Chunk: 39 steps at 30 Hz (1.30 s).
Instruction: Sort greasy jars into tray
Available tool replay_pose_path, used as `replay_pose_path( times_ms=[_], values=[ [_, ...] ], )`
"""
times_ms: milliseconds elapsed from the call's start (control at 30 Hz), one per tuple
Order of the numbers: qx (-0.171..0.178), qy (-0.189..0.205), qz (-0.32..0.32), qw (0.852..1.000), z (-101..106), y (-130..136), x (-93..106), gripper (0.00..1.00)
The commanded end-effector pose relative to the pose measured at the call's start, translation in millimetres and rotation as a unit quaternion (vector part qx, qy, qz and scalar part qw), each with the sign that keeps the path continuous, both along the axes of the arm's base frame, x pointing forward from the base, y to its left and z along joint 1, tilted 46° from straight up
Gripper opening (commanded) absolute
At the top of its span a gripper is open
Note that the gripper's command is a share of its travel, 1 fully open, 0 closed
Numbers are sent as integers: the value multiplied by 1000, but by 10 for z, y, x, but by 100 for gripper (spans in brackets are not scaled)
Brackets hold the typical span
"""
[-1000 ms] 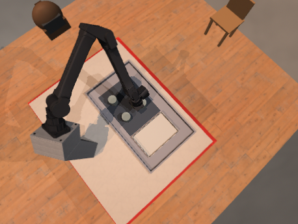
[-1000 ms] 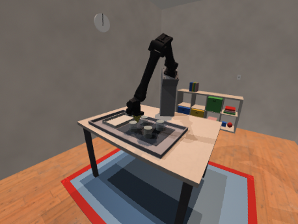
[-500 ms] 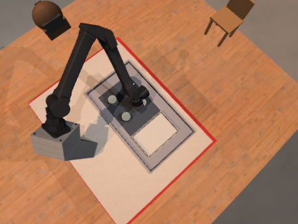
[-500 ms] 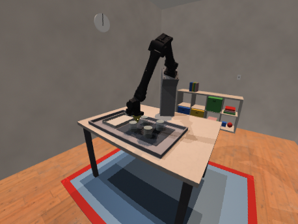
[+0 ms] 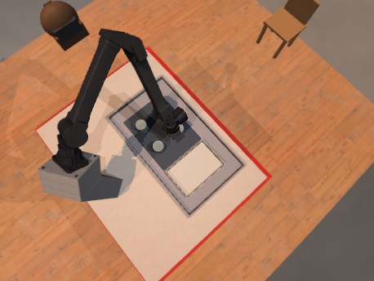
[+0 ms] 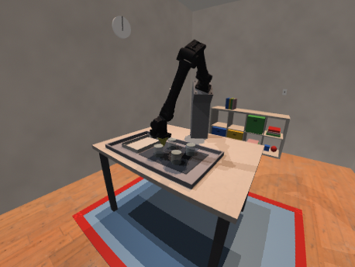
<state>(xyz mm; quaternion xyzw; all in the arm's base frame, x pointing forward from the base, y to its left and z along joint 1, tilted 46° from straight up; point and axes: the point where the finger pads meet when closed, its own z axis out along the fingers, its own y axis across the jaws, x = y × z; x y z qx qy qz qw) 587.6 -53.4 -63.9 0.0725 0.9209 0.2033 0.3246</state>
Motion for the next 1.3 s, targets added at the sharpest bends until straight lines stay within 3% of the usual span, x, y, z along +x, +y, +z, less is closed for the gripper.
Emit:
replay_pose_path(
  times_ms=[0,1267],
  values=[
    [0,-8,-5,1000,131,-44,55,0],
    [0,-8,-5,1000,158,-57,89,0]
  ],
)
